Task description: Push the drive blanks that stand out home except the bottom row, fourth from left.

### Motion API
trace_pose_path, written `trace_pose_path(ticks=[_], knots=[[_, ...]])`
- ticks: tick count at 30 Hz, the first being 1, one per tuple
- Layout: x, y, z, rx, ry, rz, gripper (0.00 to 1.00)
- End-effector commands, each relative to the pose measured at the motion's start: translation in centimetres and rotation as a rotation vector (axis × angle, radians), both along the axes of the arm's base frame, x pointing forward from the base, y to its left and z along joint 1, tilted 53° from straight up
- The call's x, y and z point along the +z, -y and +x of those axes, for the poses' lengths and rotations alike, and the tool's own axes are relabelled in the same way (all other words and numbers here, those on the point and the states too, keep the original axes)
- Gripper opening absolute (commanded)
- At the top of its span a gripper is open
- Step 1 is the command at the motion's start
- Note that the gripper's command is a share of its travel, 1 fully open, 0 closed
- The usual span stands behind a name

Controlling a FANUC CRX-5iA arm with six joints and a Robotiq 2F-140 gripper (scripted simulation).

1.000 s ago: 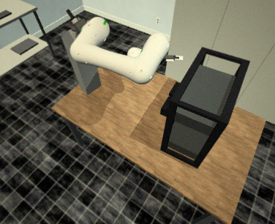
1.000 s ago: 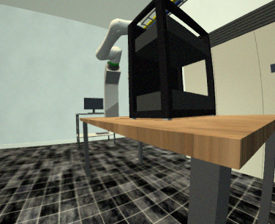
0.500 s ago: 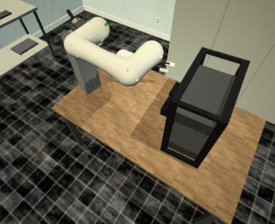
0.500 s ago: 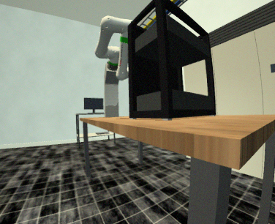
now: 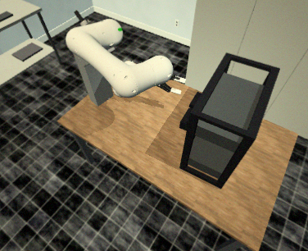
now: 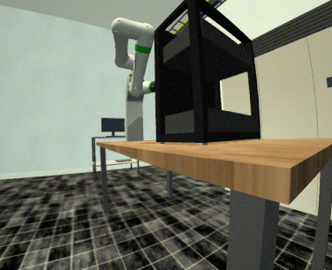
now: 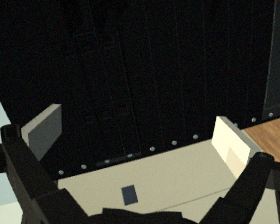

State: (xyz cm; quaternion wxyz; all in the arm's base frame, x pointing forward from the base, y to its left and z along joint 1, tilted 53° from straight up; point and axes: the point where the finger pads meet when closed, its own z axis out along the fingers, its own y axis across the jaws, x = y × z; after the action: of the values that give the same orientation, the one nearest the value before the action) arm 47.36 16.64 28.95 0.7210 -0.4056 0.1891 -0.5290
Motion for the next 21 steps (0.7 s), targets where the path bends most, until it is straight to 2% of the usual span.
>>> trace_pose_path(ticks=[1,2,13,21], knots=[[0.9,3.1,-0.3,-0.055,0.049,0.002,1.0],[0.9,3.1,-0.3,-0.055,0.049,0.002,1.0],[3.4,11.5,-0.9,-0.2,0.18,0.007,1.0],[4.3,14.2,-1.0,-0.247,0.222,0.009,1.0]])
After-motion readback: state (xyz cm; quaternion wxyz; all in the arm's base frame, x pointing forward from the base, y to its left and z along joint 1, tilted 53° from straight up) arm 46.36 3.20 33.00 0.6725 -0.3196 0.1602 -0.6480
